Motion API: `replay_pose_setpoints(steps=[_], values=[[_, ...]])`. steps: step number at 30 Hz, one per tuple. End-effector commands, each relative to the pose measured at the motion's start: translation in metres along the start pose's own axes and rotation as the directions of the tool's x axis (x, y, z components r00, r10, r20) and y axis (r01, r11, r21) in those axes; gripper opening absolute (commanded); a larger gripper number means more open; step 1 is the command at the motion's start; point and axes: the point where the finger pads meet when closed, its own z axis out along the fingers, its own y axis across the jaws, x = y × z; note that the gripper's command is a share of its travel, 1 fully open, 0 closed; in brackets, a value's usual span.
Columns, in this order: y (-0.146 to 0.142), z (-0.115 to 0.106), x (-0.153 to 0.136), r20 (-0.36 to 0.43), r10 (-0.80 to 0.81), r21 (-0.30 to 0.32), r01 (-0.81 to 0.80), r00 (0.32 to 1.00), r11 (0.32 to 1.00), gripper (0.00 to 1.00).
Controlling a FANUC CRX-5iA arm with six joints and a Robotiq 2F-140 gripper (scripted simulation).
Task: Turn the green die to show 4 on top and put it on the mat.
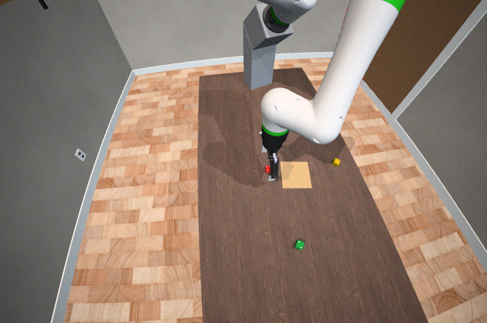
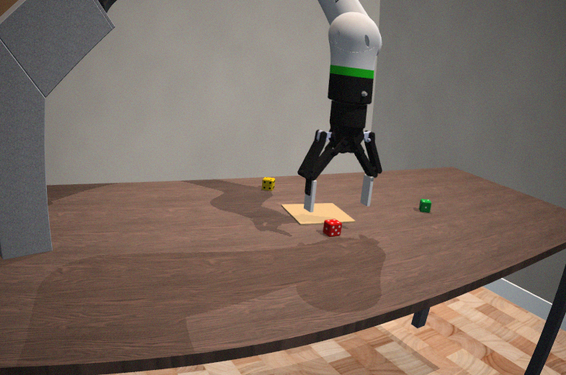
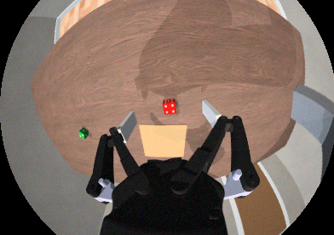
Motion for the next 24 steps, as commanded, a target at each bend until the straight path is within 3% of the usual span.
replay_pose_setpoints(steps=[1, 10, 24], values=[[-0.006, 0.000, -0.001, 0.000, 0.000, 0.000, 0.000, 1.000, 1.000, 1.00], [-0.038, 0.000, -0.006, 0.000, 0.000, 0.000, 0.000, 1.000, 1.000, 1.00], [-0.172, 0.000, -0.026, 0.000, 0.000, 0.000, 0.000, 1.000, 1.000, 1.00]])
